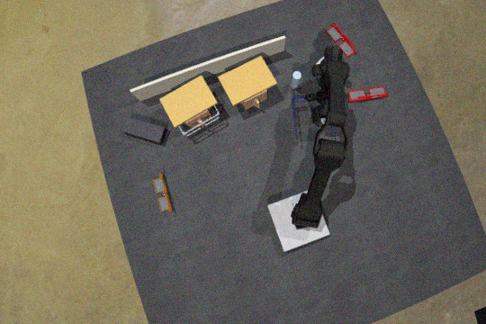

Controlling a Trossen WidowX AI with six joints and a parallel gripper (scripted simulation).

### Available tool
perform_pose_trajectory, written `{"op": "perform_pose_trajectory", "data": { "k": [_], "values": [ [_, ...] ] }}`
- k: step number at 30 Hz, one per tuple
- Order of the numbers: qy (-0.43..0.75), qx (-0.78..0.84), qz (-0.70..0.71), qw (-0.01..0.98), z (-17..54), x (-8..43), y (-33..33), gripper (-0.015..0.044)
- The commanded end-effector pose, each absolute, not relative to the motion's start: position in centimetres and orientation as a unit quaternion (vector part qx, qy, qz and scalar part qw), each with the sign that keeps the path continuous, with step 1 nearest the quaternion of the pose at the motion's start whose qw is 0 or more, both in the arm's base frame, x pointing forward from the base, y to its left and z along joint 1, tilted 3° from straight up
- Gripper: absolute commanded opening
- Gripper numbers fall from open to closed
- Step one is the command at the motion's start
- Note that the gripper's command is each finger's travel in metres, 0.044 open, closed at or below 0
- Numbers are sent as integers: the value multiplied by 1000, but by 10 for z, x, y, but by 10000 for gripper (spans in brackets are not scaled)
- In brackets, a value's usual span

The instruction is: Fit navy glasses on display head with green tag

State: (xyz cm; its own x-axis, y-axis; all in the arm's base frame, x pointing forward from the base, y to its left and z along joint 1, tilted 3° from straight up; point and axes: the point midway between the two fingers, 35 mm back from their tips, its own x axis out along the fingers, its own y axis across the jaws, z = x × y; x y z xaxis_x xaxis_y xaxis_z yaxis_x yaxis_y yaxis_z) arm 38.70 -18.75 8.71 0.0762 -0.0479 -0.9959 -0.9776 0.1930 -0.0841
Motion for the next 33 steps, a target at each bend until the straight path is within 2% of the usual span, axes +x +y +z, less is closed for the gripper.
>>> {"op": "perform_pose_trajectory", "data": {
  "k": [1, 33],
  "values": [
    [537, -477, 418, 556, 87, 390, -182, 0],
    [537, -477, 418, 556, 87, 391, -181, 0]
  ]
}}
